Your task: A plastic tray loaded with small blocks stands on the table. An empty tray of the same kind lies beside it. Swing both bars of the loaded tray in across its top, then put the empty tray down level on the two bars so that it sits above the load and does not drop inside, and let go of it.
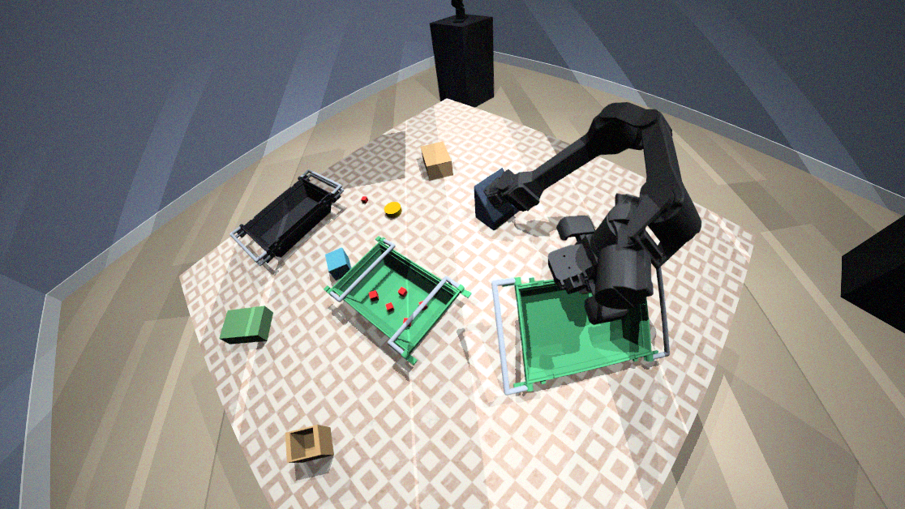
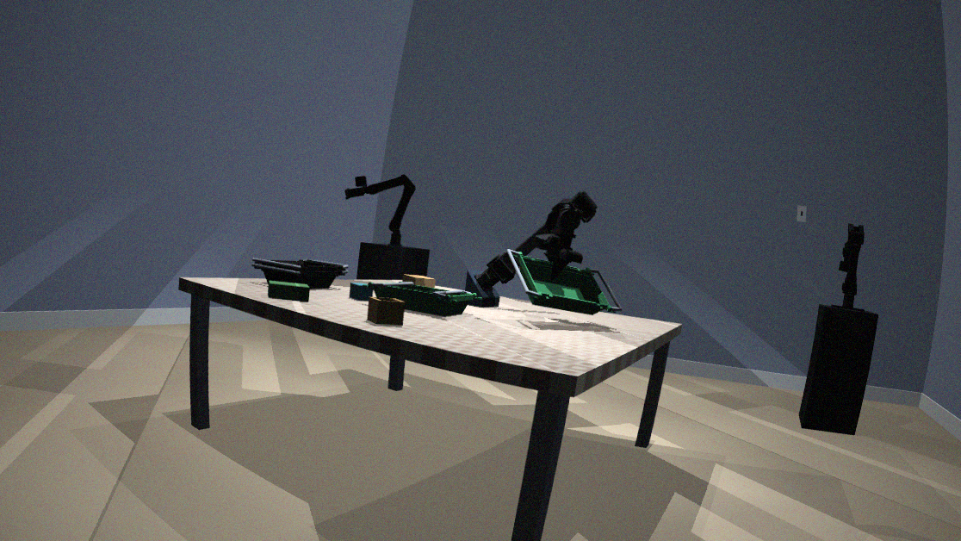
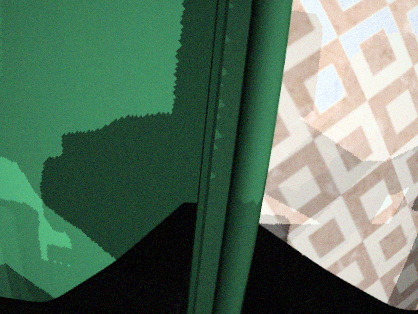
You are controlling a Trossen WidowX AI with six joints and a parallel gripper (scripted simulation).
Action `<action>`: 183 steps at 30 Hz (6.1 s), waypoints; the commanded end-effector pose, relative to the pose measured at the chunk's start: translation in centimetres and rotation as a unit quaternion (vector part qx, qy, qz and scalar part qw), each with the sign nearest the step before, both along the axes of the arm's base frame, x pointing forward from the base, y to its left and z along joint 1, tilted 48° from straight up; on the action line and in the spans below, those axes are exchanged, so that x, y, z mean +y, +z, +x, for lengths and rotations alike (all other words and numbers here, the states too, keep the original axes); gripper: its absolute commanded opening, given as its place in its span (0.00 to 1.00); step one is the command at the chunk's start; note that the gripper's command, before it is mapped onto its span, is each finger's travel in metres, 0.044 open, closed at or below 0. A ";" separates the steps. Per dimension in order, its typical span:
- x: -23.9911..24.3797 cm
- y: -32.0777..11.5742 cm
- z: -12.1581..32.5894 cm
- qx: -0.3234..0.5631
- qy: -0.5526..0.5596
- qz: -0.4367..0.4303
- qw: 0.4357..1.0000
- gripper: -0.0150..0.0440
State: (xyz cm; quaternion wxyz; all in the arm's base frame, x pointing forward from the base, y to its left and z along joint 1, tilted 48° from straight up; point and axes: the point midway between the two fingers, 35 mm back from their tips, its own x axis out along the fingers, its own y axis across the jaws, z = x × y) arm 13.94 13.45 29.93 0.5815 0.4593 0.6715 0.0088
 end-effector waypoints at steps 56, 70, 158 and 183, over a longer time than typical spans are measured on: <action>-16.3 -10.9 17.0 0.123 -0.154 0.024 0.980 0.25; -22.1 -14.8 17.7 0.145 -0.191 0.057 0.969 0.25; -25.8 -21.9 18.3 0.207 -0.245 0.095 0.942 0.25; -23.4 -23.6 17.6 0.255 -0.274 0.103 0.921 0.25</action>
